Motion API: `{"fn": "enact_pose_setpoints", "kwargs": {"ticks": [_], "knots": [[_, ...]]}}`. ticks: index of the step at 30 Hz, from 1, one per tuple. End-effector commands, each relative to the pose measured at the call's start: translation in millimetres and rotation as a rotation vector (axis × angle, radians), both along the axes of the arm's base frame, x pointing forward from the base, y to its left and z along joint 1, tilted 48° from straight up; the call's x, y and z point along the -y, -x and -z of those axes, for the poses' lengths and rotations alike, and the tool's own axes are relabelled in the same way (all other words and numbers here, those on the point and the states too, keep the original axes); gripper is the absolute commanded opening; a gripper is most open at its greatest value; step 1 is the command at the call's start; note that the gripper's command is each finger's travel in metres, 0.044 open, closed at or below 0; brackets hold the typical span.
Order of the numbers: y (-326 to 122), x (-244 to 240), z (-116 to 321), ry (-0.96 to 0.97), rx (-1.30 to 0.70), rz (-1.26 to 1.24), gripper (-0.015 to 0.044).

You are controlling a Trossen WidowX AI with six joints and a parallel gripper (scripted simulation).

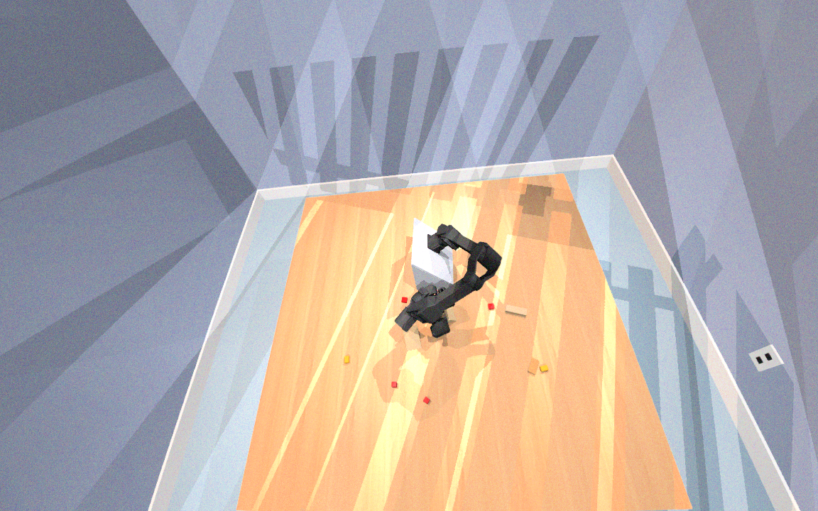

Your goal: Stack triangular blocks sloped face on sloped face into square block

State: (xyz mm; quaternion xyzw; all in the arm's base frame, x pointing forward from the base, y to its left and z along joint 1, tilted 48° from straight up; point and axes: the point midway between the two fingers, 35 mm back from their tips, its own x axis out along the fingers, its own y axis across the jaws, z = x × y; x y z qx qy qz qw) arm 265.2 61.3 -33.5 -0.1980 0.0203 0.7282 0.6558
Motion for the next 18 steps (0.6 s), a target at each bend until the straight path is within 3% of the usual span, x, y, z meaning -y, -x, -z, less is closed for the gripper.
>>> {"fn": "enact_pose_setpoints", "kwargs": {"ticks": [1, 18], "knots": [[0.7, 0.4, -2.3, 0.029, 0.004, 0.004, 0.0], [7.5, -1.8, -31.1, 0.457, 0.061, 0.107, 0.0]]}}
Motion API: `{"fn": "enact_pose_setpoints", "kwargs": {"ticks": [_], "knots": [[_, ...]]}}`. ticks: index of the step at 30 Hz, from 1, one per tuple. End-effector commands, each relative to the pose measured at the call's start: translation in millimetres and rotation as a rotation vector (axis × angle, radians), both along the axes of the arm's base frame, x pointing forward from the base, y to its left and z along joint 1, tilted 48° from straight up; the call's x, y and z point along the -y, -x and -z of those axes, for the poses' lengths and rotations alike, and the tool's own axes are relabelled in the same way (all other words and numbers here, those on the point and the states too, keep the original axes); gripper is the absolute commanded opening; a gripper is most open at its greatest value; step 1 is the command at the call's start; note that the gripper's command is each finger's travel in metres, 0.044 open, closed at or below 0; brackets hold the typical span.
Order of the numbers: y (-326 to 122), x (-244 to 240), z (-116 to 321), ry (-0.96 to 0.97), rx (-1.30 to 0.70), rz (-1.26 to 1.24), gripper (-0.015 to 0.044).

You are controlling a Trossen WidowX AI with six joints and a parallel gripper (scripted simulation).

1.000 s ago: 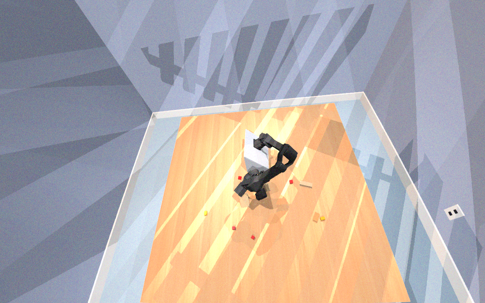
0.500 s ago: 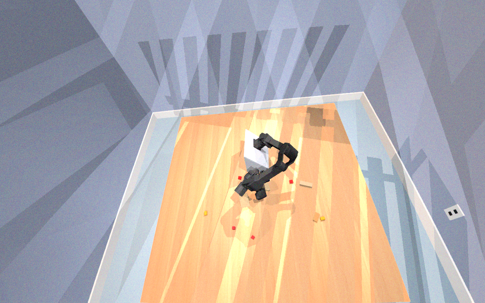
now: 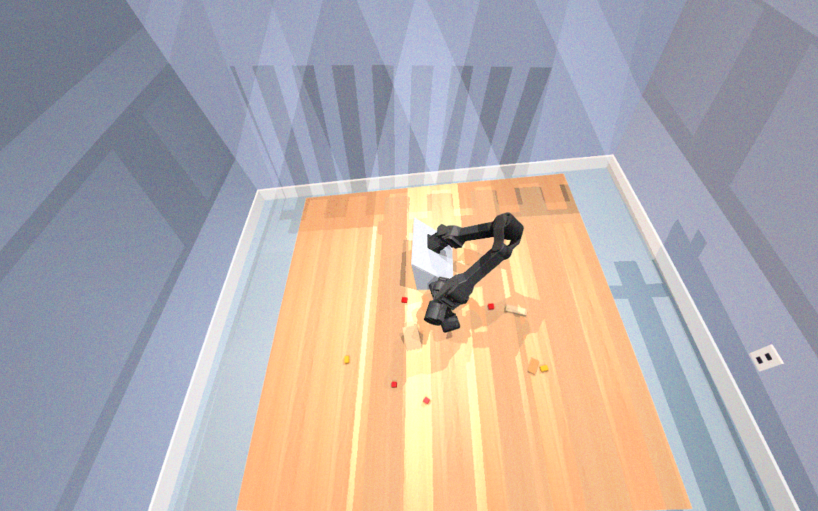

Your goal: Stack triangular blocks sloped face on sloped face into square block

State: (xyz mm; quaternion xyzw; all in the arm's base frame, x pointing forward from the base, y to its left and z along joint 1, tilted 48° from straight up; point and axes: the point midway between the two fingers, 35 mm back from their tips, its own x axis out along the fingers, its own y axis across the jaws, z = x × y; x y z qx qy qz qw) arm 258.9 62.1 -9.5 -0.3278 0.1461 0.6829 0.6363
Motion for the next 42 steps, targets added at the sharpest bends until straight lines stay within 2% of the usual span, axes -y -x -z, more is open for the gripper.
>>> {"fn": "enact_pose_setpoints", "kwargs": {"ticks": [1, 32, 33, 42], "knots": [[1.6, -1.5, -8.7, 0.117, 0.025, 0.035, 0.0], [16.5, -38.2, -49.9, 0.905, 0.14, 0.222, 0.0], [15.9, -33.0, -44.9, 0.815, 0.118, 0.193, 0.0026], [15.9, -33.0, -44.9, 0.815, 0.118, 0.193, 0.0263]]}}
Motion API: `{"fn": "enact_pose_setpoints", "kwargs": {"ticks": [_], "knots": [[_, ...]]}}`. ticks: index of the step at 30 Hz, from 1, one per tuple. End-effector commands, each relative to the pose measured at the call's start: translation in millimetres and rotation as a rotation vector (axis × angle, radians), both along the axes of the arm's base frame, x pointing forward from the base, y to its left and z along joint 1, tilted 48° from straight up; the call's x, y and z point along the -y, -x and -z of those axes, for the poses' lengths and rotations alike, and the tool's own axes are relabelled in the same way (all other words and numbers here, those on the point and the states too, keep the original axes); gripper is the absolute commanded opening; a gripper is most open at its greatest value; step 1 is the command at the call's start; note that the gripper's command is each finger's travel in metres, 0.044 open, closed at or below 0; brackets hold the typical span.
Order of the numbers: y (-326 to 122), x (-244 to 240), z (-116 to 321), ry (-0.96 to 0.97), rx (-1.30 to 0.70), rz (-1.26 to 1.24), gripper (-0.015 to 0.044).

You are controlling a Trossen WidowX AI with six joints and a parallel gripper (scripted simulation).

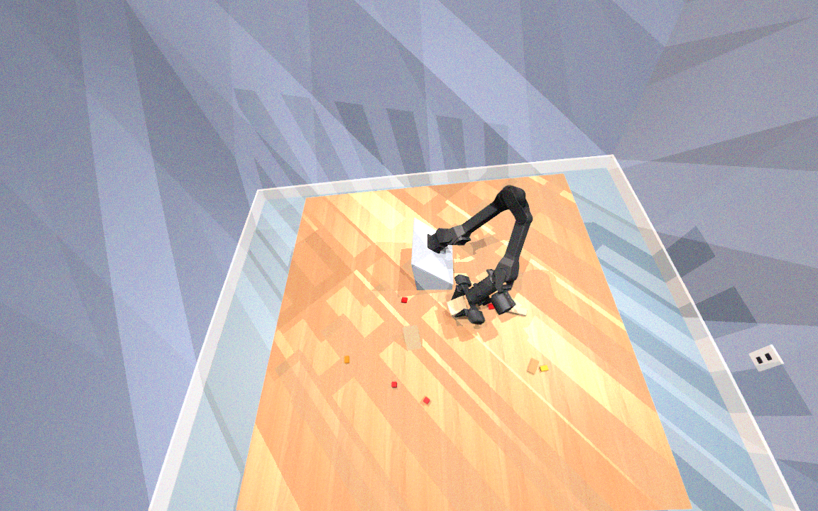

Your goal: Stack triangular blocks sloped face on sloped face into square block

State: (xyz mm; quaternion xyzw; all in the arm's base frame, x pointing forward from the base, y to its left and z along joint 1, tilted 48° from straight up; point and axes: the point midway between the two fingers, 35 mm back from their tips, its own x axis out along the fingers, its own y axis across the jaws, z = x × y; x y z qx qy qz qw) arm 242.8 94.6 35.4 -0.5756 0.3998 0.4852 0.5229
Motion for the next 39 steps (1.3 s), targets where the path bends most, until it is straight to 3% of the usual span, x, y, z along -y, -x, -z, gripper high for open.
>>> {"fn": "enact_pose_setpoints", "kwargs": {"ticks": [1, 7, 19, 28, 34, 39], "knots": [[-0.1, -0.5, 0.1, -0.003, 0.001, -0.005, 0.0289], [-0.1, -0.5, 0.1, -0.003, 0.001, -0.005, 0.044], [-0.6, 1.3, -1.5, -0.003, 0.001, -0.005, 0.044], [4.5, 74.9, -66.7, 0.006, 0.0, 0.0, 0.044], [0.6, 69.5, -62.4, 0.008, 0.005, 0.011, 0.044], [4.2, 25.3, -81.5, -0.002, 0.002, 0.008, 0.044]]}}
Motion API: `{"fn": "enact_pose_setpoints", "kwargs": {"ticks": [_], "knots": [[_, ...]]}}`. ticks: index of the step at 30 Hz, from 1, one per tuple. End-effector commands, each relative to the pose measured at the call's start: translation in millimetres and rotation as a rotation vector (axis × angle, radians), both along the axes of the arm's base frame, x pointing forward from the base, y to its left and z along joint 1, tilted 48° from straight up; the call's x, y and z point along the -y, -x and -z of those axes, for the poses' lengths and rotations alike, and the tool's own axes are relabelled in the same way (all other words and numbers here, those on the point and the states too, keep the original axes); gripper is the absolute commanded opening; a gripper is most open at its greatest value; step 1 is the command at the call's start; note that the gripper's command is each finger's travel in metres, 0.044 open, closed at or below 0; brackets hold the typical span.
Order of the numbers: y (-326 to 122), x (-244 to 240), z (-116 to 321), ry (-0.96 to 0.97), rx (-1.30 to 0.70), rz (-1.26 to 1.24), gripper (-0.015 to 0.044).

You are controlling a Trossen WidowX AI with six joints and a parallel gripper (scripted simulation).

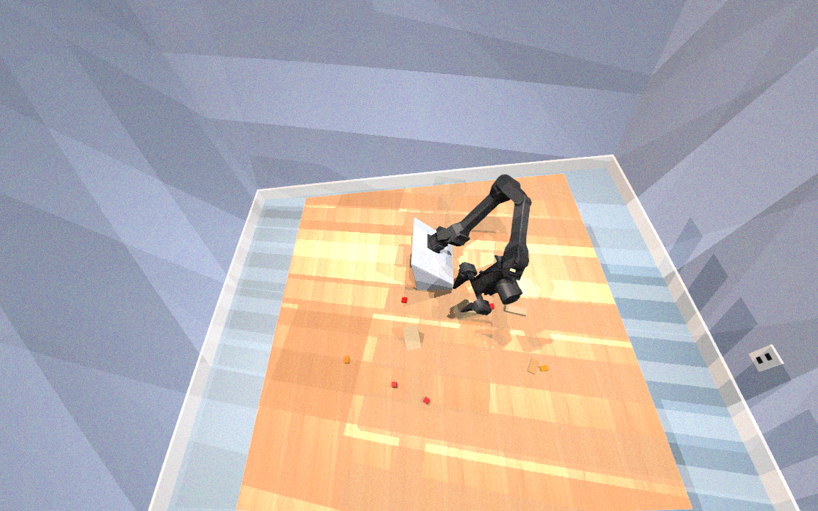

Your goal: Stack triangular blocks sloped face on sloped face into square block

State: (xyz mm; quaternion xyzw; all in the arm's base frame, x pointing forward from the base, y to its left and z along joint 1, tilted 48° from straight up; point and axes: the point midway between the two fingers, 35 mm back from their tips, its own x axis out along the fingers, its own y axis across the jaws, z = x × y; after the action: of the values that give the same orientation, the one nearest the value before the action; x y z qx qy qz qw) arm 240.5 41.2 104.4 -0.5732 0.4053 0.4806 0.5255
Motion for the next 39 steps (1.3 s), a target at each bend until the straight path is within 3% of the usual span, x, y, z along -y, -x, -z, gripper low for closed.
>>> {"fn": "enact_pose_setpoints", "kwargs": {"ticks": [1, 7, 14, 26, 39], "knots": [[4.0, -38.4, -17.1, -0.009, 0.002, -0.008, 0.044], [26.7, -95.7, -43.8, -0.027, 0.005, -0.011, 0.044], [29.6, -101.8, -45.3, -0.029, 0.006, -0.012, 0.044], [9.4, -108.2, 50.7, -0.026, 0.003, -0.012, 0.044], [9.3, -108.1, 52.1, -0.026, 0.003, -0.012, 0.044]]}}
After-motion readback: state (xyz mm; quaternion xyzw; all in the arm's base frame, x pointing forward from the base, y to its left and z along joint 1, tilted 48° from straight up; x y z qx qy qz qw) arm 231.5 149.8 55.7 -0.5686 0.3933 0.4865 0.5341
